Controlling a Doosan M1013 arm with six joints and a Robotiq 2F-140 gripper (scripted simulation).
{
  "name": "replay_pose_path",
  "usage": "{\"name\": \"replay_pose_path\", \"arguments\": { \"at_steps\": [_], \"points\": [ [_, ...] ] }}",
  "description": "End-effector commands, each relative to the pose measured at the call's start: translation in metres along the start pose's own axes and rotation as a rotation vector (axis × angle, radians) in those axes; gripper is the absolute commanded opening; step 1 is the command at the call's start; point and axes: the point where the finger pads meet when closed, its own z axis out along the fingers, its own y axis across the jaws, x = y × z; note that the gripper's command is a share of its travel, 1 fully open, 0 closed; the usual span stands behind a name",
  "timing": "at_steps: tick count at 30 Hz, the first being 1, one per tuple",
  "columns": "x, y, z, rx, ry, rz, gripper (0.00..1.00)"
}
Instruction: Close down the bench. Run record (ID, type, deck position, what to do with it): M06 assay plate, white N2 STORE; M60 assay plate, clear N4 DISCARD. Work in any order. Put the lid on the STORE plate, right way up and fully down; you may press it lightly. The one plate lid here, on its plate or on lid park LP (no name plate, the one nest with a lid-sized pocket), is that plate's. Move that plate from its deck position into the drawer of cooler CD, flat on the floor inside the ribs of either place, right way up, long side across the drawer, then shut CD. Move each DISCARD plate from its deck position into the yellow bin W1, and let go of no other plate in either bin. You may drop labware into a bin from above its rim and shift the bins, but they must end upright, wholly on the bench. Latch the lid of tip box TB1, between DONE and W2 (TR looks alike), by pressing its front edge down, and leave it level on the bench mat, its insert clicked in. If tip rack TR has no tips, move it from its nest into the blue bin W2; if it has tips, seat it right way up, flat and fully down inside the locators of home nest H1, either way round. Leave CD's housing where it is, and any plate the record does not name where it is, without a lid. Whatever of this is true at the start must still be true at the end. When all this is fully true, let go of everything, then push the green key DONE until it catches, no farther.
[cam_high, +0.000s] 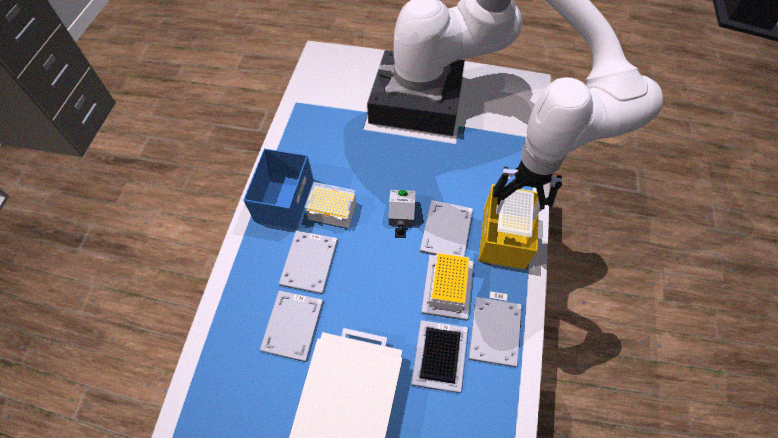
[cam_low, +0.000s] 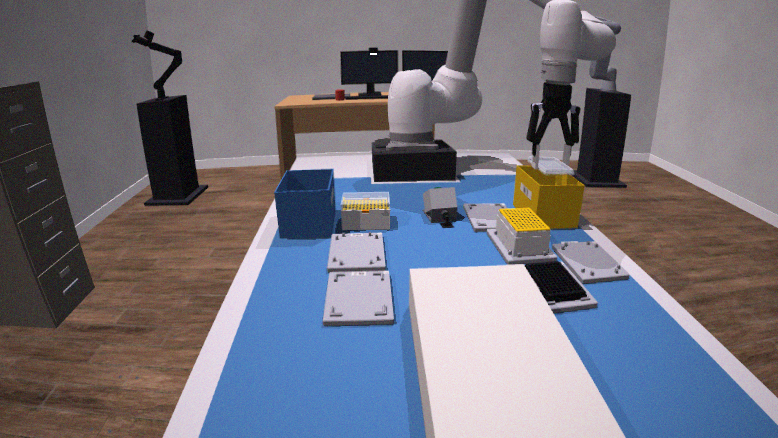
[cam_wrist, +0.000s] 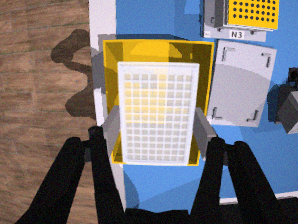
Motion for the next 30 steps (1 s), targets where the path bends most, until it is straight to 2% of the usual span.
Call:
{"name": "replay_pose_path", "arguments": {
  "at_steps": [1, 12, 13, 30],
  "points": [
    [-0.0001, -0.0001, -0.0001, 0.000, 0.000, 0.000, 0.00],
    [-0.0001, -0.0001, -0.0001, 0.000, 0.000, 0.000, 0.00],
    [-0.0001, -0.0001, -0.0001, 0.000, 0.000, 0.000, 0.66],
    [-0.0001, -0.0001, -0.0001, 0.000, 0.000, 0.000, 0.66]
  ]
}}
